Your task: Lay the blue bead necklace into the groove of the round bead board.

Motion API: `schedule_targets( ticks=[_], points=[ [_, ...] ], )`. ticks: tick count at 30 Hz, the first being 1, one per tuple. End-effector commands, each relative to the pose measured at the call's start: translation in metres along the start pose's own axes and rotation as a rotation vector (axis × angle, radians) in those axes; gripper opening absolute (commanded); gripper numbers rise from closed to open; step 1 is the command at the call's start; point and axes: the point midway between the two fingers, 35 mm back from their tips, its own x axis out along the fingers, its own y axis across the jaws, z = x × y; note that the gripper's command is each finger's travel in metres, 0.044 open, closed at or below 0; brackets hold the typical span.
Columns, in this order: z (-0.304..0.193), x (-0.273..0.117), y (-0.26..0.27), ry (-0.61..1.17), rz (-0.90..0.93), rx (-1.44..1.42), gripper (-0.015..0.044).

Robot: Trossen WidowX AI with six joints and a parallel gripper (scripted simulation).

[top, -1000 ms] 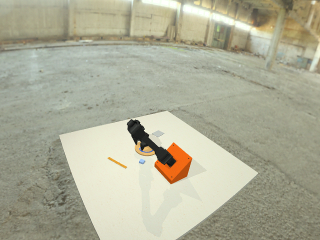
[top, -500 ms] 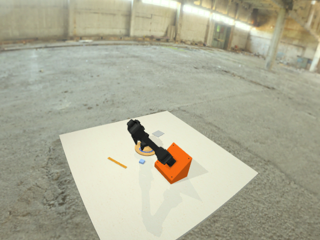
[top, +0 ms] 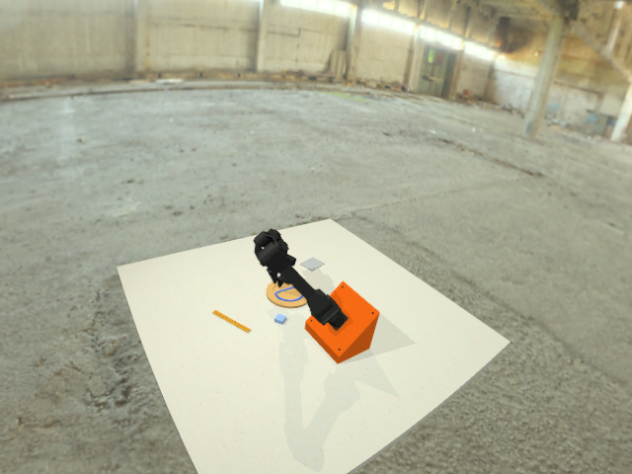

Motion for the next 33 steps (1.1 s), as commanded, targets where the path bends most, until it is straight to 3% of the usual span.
schedule_targets(
  ticks=[1, 33],
  points=[
    [-0.001, 0.012, -0.003, 0.003, -0.012, 0.001, 0.012],
    [-0.001, 0.036, -0.003, 0.004, -0.012, 0.001, 0.012]
  ],
)
